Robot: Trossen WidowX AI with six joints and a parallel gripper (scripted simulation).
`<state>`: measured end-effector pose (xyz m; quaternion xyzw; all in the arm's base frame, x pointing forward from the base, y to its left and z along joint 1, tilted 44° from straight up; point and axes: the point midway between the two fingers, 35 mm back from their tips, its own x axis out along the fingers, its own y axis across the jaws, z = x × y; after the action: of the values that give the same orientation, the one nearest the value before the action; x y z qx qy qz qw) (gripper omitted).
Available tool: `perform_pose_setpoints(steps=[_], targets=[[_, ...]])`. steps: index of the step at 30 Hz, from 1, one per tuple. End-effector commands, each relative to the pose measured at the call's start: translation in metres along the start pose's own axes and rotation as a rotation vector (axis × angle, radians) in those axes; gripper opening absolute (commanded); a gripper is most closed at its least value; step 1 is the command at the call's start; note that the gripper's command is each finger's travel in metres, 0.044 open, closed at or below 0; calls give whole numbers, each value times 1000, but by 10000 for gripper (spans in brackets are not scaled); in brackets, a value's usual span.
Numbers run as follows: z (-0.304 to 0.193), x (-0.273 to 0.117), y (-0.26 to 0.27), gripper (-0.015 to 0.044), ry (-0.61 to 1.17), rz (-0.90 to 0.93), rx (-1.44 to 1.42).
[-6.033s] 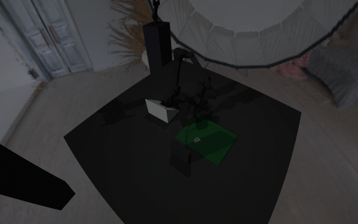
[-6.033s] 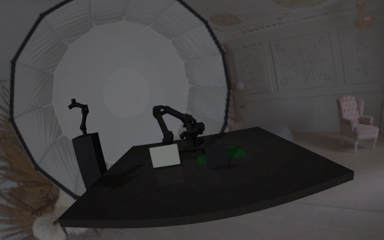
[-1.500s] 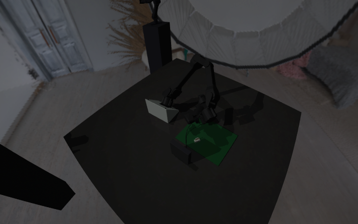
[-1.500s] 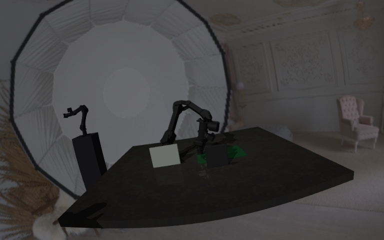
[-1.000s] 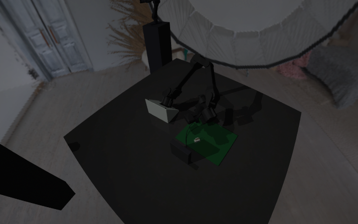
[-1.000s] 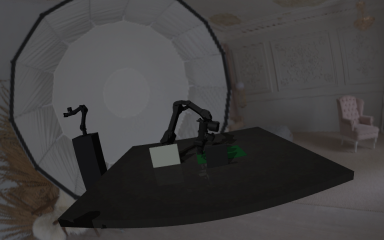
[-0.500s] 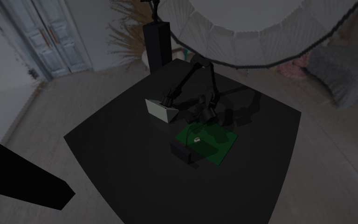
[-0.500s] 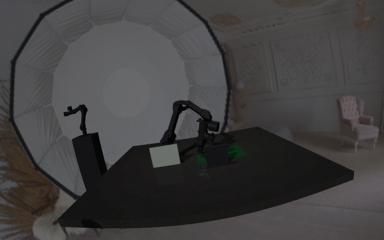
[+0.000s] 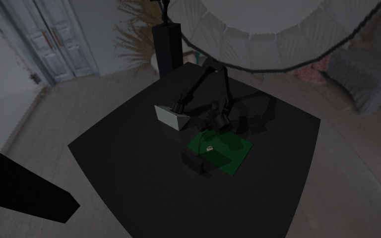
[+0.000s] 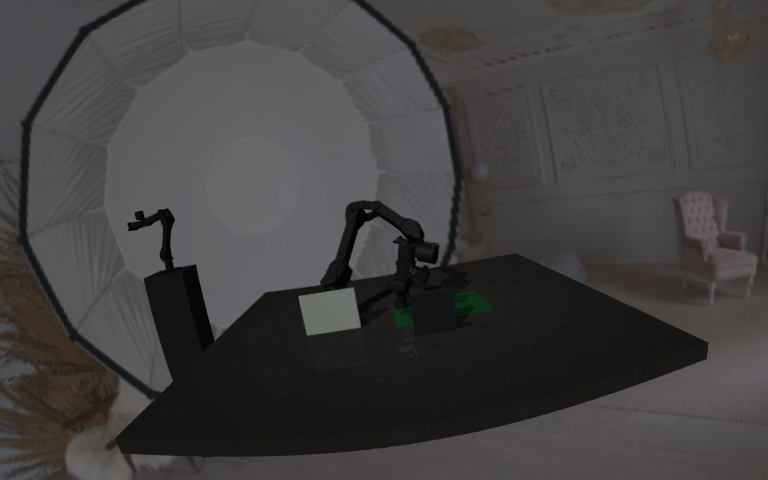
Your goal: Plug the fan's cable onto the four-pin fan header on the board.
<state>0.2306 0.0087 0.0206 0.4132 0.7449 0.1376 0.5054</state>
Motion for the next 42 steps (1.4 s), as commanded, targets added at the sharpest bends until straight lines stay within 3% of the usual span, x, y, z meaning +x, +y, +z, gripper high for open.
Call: perform_pose_setpoints(steps=[1,4,33,42], targets=[[0,0,0,54,0,0,0],[0,-2,0,0,-1,0,0],[-23,-91,-1,0,-28,0,12],[-15,-98,-1,0,-57,1,111]])
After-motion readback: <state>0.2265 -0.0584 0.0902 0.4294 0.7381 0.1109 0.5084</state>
